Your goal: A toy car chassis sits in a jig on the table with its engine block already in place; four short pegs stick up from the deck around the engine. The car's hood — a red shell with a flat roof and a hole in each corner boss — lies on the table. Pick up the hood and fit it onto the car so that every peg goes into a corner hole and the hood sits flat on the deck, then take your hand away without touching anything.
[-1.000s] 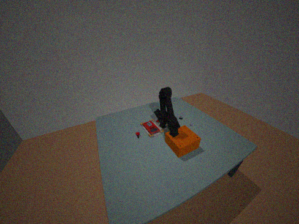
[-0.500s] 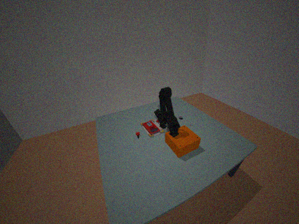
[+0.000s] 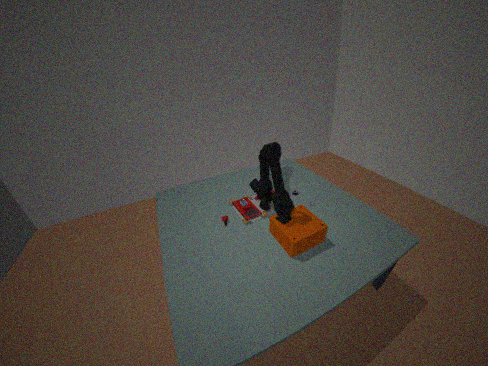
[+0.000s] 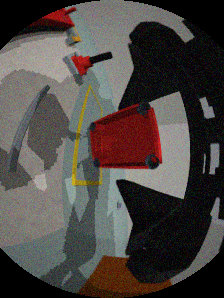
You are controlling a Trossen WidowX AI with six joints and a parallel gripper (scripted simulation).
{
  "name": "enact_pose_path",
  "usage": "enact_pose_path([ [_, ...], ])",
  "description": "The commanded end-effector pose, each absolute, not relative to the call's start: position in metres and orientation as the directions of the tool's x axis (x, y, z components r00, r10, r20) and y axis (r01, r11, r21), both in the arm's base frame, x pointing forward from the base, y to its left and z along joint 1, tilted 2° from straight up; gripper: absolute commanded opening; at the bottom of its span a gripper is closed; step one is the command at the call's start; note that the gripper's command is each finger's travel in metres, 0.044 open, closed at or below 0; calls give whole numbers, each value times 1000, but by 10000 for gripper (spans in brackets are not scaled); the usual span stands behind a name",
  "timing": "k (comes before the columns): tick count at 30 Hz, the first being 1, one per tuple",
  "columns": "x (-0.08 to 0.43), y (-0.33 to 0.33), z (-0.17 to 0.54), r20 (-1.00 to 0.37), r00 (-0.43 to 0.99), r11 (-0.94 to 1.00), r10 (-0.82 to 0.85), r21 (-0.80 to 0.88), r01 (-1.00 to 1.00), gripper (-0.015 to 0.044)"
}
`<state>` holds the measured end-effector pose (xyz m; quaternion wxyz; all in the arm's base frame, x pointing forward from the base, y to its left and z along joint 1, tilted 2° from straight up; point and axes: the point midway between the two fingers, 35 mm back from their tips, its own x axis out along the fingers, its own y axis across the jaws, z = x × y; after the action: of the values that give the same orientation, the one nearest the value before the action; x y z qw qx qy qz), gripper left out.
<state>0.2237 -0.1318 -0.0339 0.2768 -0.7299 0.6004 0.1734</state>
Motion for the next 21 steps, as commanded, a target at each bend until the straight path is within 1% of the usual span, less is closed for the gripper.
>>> enact_pose_path([
  [1, 230, -118, -20, -588, 227, -143, -776, -185, -972, 440],
  [7, 225, -91, 11, -598, 220, -185, -771, -120, -975, 440],
  [14, 205, -67, 56, -583, 223, -241, -781, -48, -969, 440],
  [15, 215, -79, 25, -603, 212, -211, -769, -73, -975, 440],
  [21, 215, -79, 25, -603, 212, -211, -769, -73, -975, 440],
])
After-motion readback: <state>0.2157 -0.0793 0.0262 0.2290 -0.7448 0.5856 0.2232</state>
